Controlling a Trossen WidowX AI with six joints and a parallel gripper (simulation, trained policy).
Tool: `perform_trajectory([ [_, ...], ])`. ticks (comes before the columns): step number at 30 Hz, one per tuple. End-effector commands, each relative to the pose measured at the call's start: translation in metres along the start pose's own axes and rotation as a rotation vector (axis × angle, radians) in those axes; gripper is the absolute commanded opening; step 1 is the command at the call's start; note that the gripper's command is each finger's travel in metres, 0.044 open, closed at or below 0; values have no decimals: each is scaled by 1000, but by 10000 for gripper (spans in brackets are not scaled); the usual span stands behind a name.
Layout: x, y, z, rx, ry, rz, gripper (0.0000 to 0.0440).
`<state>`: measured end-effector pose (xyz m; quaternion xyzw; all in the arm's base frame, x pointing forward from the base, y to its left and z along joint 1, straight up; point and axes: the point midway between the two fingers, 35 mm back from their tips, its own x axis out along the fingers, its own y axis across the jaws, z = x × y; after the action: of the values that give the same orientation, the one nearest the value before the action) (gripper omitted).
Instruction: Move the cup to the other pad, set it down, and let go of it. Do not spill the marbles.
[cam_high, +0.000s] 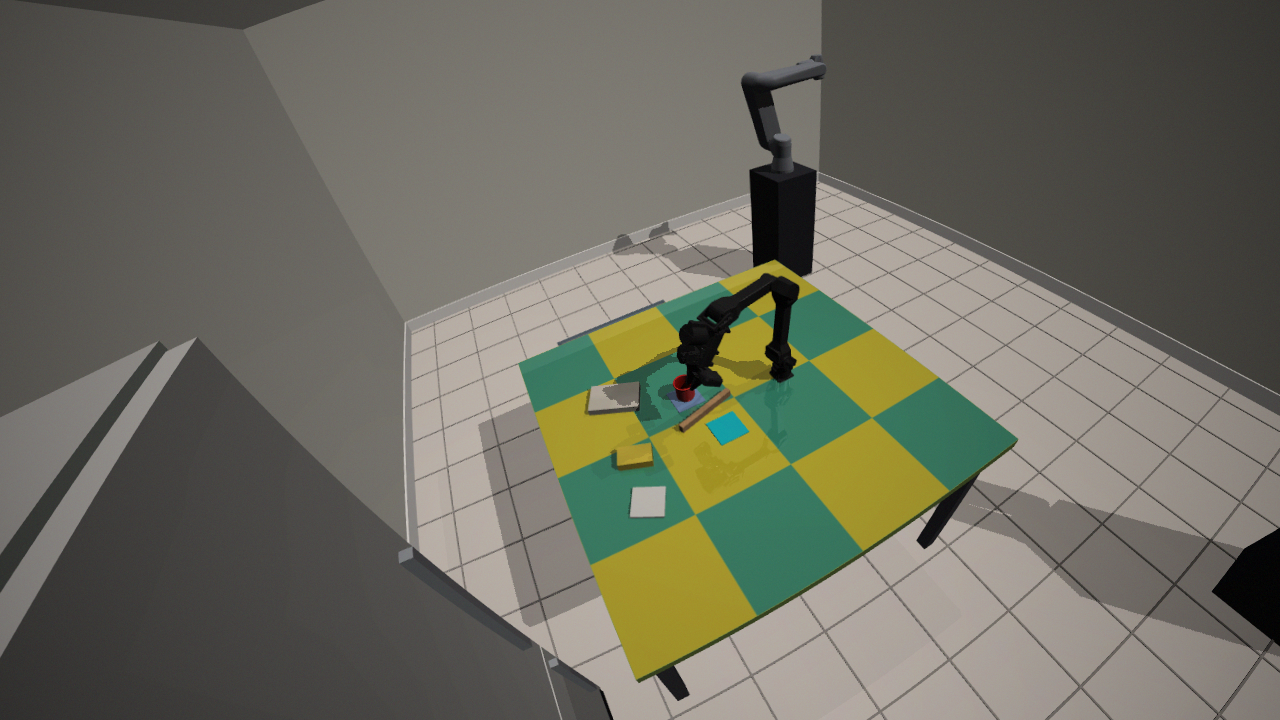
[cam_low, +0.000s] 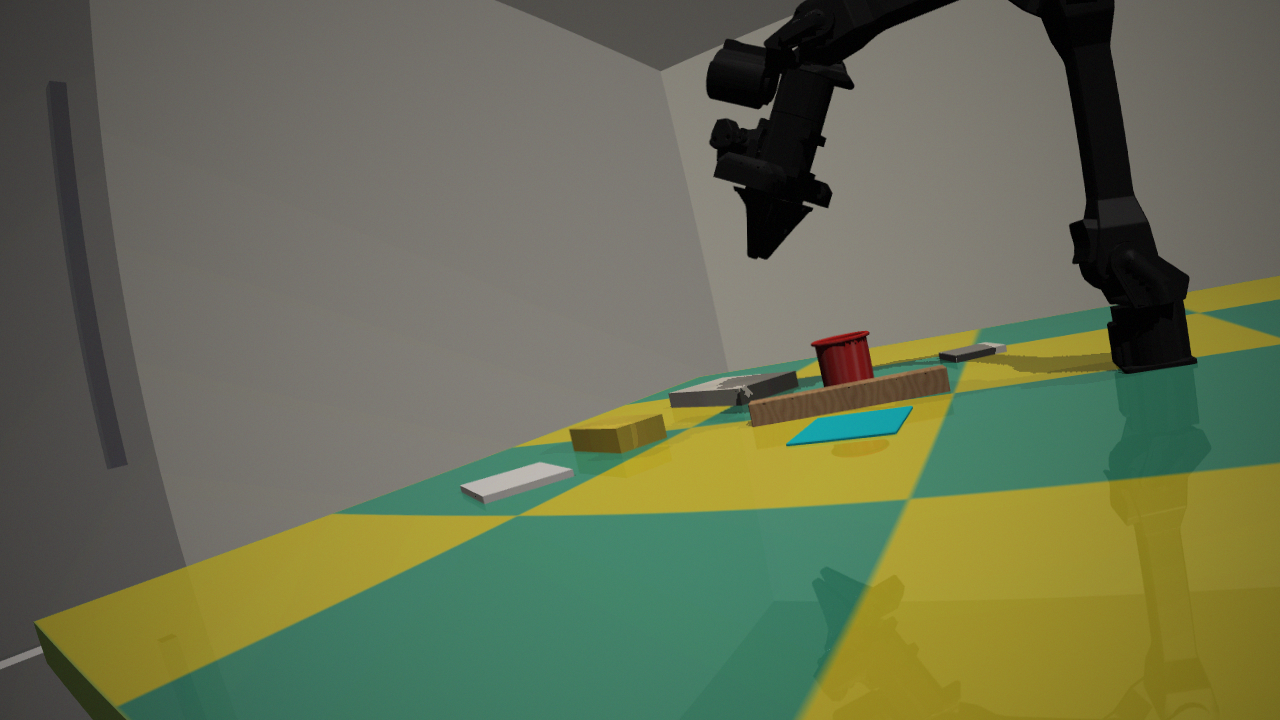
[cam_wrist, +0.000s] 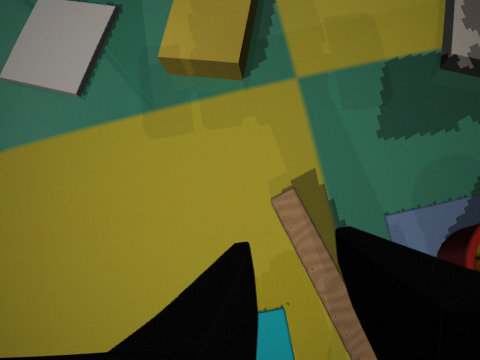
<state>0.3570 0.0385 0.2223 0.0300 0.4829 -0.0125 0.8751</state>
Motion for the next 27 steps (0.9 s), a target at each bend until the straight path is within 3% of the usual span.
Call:
perform_trajectory([
  [1, 2, -4, -2, -15, 48, -19, 123],
  [27, 31, -49, -31, -145, 431, -96, 118],
])
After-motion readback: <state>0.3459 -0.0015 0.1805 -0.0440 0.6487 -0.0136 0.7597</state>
